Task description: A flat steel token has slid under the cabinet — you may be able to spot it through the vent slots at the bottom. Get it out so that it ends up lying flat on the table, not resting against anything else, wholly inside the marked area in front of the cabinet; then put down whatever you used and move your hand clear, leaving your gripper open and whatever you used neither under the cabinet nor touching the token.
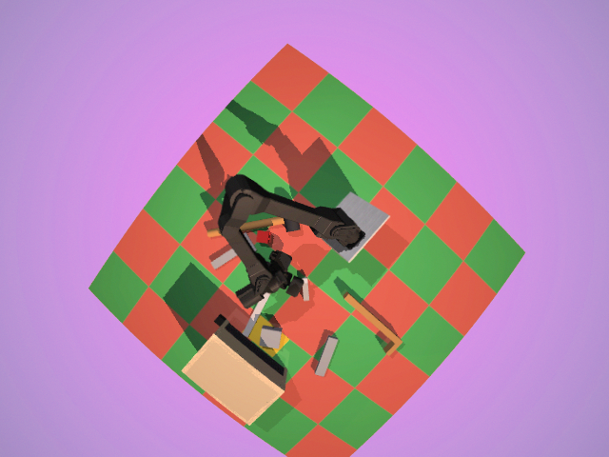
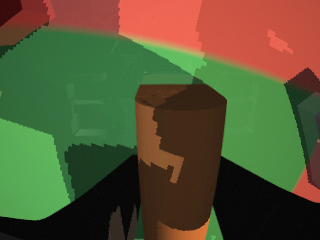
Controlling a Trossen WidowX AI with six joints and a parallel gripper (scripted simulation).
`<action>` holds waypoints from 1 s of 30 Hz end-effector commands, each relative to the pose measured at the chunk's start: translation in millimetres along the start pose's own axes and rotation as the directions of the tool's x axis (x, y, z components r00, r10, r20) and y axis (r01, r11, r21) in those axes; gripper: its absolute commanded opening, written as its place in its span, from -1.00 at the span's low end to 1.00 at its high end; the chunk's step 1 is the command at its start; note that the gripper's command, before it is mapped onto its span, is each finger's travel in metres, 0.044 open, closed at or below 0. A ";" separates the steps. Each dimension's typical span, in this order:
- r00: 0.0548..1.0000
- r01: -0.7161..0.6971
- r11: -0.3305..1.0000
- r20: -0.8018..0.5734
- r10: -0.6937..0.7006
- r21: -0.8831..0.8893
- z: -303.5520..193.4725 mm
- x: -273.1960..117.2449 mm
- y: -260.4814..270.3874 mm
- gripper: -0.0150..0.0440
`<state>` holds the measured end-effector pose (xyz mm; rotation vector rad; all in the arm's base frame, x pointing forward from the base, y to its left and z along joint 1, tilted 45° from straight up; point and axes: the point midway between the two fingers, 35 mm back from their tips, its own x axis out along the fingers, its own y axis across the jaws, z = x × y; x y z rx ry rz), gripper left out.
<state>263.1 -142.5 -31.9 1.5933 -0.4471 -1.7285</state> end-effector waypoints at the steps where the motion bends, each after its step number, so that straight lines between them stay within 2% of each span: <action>1: 1.000 -0.002 1.000 -0.007 0.002 0.010 -9.4 -0.3 1.4 -0.49; 30: 1.000 -0.001 1.000 -0.009 0.001 0.012 -43.1 -0.6 -0.9 -0.49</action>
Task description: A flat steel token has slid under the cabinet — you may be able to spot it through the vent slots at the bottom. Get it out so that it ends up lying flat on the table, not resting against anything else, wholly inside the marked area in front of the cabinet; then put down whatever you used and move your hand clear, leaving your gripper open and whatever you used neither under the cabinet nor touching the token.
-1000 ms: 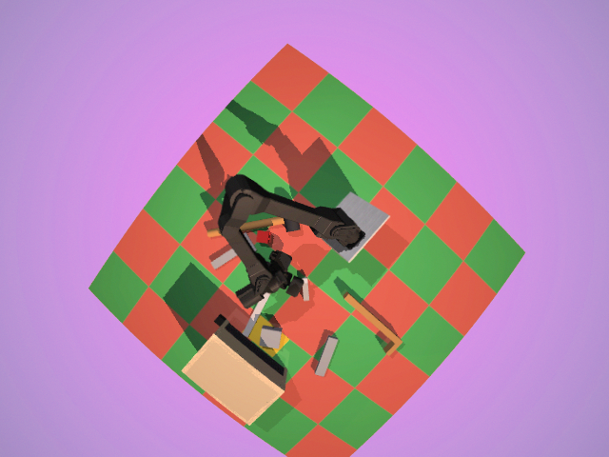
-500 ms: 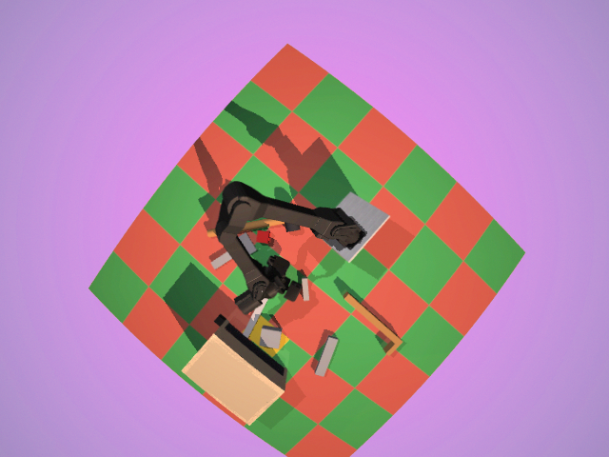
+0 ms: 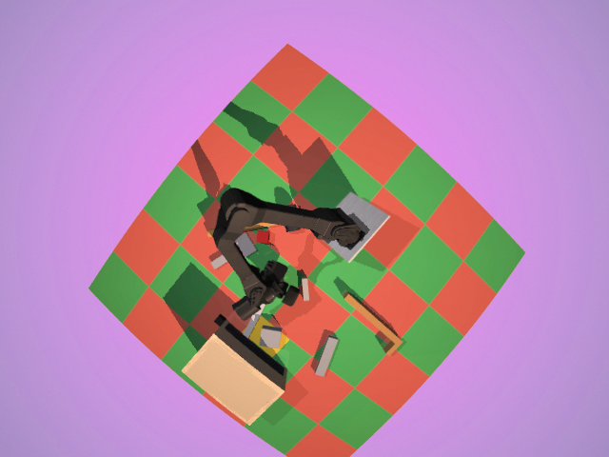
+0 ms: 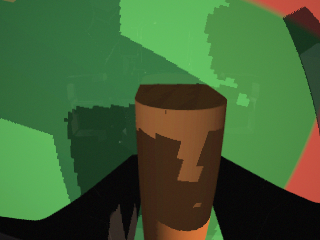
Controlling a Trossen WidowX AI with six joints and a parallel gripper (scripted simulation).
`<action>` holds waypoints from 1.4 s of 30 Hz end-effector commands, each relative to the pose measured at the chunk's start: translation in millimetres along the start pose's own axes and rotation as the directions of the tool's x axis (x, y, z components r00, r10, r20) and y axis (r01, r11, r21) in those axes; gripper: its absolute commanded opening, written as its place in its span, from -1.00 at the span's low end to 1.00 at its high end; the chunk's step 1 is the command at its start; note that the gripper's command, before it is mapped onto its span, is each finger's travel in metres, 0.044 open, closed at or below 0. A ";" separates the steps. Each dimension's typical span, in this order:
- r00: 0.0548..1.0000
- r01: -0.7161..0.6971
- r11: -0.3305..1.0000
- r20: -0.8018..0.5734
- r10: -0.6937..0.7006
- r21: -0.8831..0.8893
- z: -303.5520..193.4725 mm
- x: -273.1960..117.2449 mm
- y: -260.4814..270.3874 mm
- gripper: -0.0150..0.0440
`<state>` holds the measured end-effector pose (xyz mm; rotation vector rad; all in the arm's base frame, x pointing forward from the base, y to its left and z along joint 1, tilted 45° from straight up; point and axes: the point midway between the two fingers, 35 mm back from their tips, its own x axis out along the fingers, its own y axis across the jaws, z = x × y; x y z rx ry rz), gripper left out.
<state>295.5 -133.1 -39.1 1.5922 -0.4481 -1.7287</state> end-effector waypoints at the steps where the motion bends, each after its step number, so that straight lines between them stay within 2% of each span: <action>1: 1.000 0.000 1.000 -0.010 0.000 0.012 -9.7 -0.2 1.4 -0.49; 42: 1.000 0.000 1.000 -0.012 0.000 0.014 -53.5 -1.0 -0.2 -0.49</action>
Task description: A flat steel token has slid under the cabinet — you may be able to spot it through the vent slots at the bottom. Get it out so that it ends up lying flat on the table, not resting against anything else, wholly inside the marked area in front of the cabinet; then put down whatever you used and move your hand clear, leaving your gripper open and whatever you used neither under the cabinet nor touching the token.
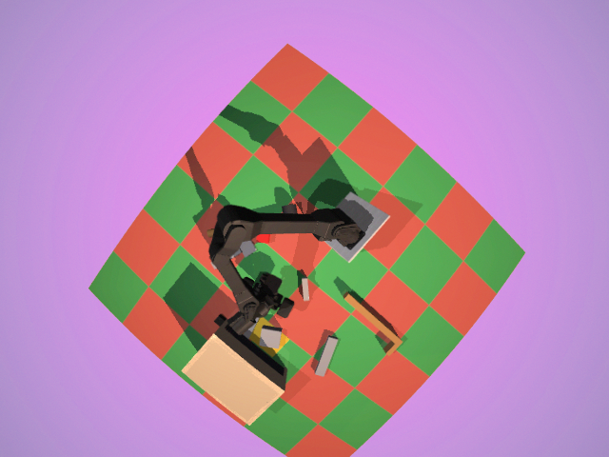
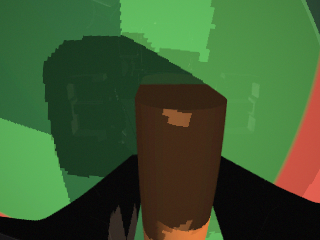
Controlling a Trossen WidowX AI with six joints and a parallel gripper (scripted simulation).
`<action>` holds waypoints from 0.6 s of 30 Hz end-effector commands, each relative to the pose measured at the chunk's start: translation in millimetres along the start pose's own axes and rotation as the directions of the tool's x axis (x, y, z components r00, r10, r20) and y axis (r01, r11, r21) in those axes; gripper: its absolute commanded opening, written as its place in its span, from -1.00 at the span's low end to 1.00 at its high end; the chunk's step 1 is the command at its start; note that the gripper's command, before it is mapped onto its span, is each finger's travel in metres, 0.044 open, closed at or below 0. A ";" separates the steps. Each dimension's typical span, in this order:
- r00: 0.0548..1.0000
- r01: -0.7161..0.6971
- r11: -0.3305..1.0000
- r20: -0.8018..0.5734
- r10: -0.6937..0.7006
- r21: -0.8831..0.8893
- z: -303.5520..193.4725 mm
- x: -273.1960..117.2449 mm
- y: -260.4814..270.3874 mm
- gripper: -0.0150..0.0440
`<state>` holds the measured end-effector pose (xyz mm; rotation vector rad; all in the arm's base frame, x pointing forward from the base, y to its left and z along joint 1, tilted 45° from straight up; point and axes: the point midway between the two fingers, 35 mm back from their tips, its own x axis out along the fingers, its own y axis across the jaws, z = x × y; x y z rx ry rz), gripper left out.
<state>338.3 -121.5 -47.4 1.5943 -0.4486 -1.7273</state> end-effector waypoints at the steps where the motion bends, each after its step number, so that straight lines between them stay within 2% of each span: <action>1: 1.000 0.000 1.000 -0.010 0.000 0.013 -9.5 -0.2 1.5 -0.49; 18: 1.000 0.000 1.000 -0.011 0.000 0.014 -26.6 -0.6 1.4 -0.49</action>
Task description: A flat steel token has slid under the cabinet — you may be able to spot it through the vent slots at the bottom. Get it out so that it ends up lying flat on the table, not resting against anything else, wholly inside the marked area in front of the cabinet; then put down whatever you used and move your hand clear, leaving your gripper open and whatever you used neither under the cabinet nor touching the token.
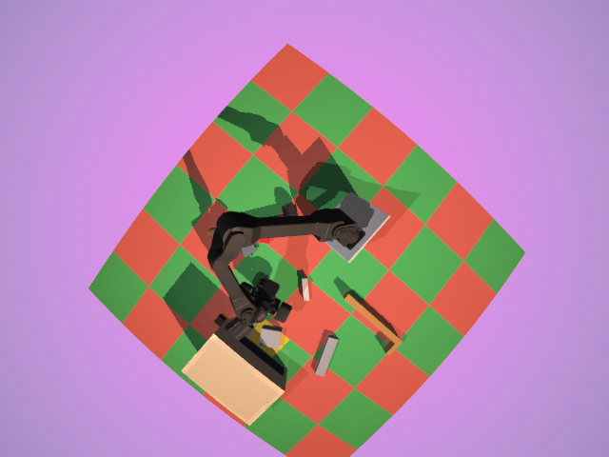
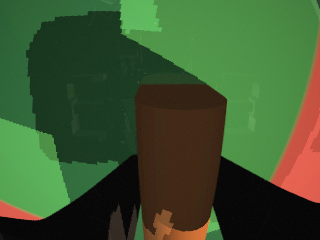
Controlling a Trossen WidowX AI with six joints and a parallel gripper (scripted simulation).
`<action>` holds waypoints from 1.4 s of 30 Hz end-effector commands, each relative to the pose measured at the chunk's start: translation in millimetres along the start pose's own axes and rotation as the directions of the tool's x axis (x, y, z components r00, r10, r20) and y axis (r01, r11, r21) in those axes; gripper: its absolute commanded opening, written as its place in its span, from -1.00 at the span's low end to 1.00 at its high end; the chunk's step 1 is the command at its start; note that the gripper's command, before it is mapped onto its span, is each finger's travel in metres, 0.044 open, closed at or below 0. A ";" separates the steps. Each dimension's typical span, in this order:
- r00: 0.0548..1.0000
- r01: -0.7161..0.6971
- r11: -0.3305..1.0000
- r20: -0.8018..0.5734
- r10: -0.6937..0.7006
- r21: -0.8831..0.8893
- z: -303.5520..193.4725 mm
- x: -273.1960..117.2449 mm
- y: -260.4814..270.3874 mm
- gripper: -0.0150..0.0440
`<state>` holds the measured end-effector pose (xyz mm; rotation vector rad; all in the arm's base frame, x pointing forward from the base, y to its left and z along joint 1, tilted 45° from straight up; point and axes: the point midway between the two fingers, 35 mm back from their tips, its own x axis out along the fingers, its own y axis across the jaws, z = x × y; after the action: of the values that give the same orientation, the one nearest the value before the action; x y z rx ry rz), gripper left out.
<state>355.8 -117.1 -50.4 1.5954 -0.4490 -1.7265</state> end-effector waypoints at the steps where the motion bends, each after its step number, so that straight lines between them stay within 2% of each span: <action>1: 1.000 0.000 1.000 -0.010 0.000 0.013 -9.2 -0.2 1.5 -0.49; 42: 1.000 0.000 1.000 -0.012 0.000 0.015 -47.7 -1.1 2.6 -0.49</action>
<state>394.5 -108.4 -55.8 1.5983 -0.4502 -1.7246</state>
